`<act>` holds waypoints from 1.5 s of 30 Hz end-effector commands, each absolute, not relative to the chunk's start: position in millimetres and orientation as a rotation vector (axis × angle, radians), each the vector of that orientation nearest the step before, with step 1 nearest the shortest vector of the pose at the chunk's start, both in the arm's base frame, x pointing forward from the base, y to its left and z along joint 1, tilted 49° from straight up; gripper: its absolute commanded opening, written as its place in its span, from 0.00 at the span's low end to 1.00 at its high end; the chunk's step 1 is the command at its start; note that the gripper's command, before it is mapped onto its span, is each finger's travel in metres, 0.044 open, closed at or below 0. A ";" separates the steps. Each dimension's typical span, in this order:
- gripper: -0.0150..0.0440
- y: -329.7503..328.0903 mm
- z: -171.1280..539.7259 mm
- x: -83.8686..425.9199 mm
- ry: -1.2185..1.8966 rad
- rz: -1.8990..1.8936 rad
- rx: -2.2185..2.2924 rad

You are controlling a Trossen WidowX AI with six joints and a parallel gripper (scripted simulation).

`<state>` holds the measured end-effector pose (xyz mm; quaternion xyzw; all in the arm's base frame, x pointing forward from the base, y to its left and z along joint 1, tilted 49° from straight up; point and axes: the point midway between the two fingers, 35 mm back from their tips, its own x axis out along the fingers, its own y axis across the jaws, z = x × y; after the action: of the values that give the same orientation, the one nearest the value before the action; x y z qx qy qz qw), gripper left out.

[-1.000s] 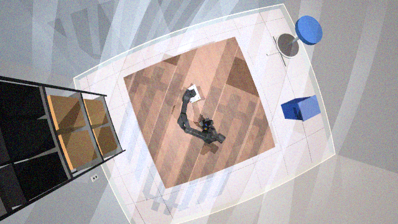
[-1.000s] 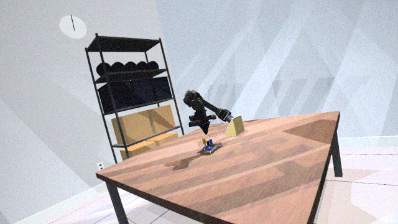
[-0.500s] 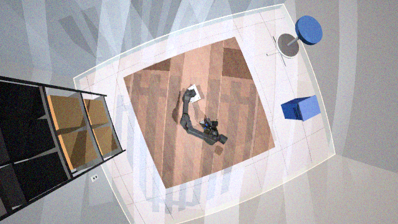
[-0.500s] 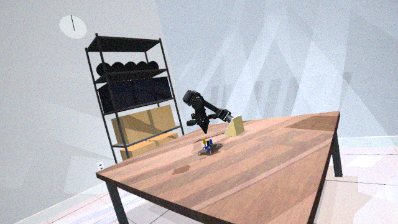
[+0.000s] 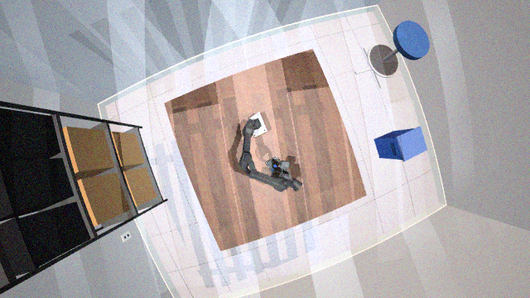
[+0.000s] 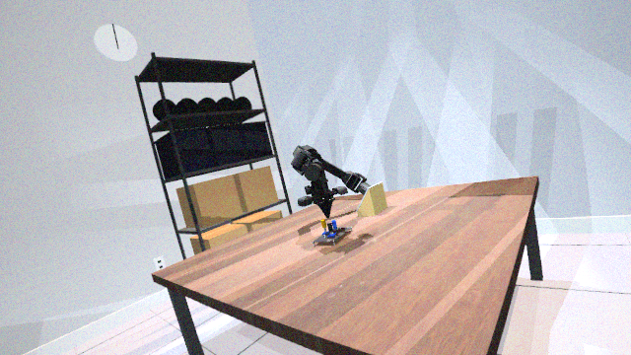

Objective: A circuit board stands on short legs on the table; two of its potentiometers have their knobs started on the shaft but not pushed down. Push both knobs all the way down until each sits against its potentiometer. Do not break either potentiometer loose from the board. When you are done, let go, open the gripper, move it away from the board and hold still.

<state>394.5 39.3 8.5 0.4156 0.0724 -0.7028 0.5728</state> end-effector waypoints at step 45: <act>0.25 22.9 -4.2 393.8 0.168 -1.649 0.967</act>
<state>393.3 23.3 -4.8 0.4136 0.0722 -0.7046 0.5721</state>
